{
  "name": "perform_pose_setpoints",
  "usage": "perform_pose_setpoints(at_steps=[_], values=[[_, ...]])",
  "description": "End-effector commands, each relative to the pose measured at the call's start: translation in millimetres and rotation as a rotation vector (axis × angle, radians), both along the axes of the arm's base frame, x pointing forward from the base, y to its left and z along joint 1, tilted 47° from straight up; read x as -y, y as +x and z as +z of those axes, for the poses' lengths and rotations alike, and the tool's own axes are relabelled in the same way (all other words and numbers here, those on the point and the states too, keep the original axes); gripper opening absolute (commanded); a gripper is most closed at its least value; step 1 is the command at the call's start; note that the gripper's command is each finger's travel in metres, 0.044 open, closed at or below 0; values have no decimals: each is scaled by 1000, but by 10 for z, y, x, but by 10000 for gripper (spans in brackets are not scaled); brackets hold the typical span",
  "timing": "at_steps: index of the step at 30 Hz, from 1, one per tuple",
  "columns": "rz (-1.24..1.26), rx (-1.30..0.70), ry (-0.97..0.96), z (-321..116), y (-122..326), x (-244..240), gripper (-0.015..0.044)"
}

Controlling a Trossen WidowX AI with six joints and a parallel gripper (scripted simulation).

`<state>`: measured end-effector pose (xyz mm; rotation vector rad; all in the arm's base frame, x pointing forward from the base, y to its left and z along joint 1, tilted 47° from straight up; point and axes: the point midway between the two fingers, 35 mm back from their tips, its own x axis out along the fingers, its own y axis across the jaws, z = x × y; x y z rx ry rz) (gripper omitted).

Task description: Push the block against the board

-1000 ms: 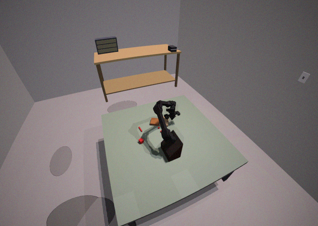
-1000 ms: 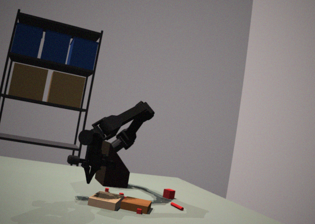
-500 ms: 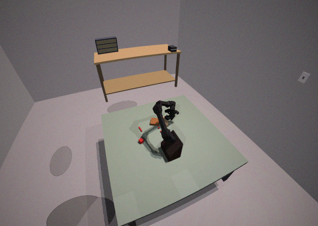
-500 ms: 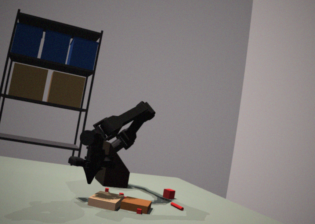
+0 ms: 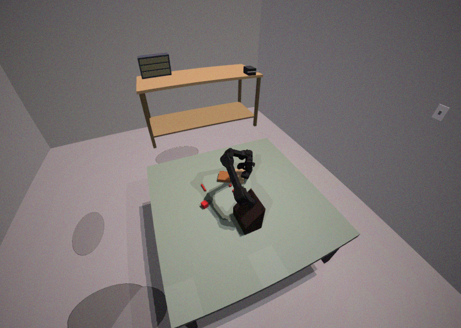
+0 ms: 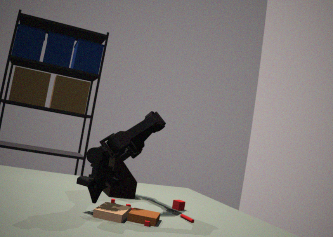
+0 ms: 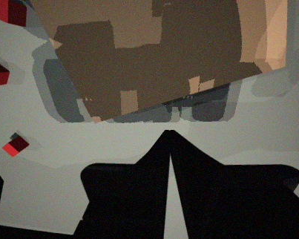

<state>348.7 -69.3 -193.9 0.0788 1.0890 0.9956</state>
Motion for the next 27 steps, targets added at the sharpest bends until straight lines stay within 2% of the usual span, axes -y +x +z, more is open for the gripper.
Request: perform_pose_setpoints(at_steps=[1, 6, 27], values=[[99, 100, -5, -66, -12, -99, 0], [201, 203, -17, -123, -11, -187, 0], [204, 206, -19, 3, 117, -294, 0]])
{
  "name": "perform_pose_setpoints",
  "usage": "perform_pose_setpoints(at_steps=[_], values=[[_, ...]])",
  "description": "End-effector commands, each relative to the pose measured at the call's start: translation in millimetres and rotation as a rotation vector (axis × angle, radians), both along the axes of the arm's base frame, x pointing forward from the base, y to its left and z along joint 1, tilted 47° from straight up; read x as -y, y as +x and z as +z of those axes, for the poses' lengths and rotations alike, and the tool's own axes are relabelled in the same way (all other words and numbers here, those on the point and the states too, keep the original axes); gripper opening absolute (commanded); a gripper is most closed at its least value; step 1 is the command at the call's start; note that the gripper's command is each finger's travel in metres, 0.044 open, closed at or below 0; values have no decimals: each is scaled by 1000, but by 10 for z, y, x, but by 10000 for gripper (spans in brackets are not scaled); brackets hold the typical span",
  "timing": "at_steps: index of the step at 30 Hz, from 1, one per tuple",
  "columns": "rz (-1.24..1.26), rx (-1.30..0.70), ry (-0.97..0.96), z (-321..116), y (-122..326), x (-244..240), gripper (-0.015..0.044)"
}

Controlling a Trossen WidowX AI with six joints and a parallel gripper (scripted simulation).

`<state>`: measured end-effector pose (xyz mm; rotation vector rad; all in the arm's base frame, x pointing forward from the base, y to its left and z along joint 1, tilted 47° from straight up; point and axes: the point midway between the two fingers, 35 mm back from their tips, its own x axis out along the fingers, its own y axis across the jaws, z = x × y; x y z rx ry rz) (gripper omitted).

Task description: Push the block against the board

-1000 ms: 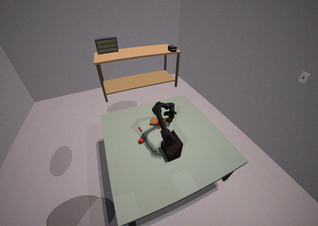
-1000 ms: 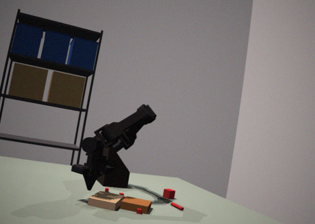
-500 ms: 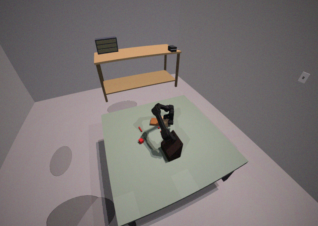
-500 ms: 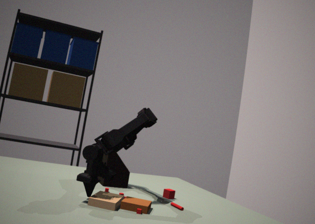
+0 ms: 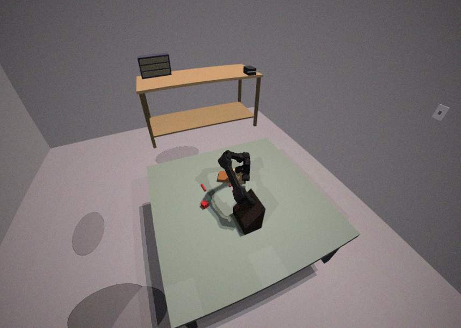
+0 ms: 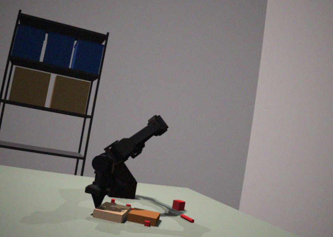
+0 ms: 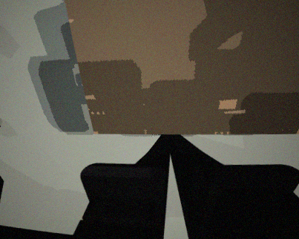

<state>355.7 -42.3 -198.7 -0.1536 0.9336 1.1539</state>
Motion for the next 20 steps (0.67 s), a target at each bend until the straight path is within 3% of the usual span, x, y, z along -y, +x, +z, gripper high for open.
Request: perform_pose_setpoints(at_steps=[1, 20], values=[[-6, 3, 3, 60, 56, -33, 0], [-6, 3, 2, 92, 93, -56, 0]])
